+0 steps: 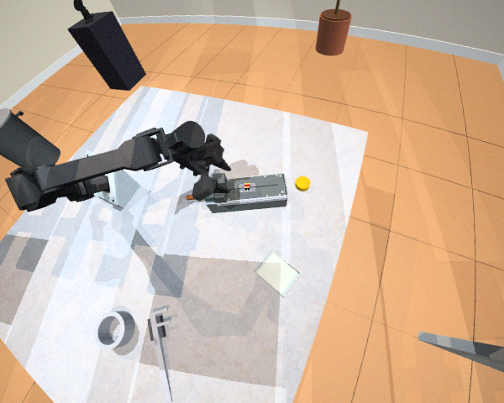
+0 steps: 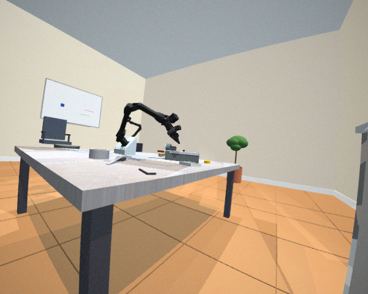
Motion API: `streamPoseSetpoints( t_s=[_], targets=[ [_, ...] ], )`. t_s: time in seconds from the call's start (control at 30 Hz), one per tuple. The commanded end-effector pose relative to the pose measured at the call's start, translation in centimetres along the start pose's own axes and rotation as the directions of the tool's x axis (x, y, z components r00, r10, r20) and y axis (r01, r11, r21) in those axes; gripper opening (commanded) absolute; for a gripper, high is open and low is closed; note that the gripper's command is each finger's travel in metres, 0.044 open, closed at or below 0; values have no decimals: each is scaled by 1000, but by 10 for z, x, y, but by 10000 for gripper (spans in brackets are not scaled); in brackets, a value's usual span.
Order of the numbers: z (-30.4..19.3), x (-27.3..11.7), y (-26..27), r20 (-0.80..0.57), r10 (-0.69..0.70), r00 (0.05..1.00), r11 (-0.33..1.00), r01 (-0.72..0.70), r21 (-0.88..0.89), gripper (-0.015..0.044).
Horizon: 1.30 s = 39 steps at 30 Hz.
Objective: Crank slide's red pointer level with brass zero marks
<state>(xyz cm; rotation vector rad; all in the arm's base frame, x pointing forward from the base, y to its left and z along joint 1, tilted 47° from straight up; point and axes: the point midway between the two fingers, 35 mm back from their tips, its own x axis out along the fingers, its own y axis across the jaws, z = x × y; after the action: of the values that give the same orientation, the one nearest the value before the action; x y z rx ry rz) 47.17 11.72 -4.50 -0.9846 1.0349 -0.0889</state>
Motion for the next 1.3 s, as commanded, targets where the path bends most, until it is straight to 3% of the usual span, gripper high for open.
streamPoseSetpoints(
  t_s=[0.0,0.53,1.2,1.27],
  targets=[
    [0,0,0,0,-1,1000,1000,1,0,414],
    [0,0,0,0,-1,1000,1000,1,0,0],
    [0,0,0,0,0,1000,1000,0,0,0],
    [0,0,0,0,0,1000,1000,0,0,53]
  ],
)
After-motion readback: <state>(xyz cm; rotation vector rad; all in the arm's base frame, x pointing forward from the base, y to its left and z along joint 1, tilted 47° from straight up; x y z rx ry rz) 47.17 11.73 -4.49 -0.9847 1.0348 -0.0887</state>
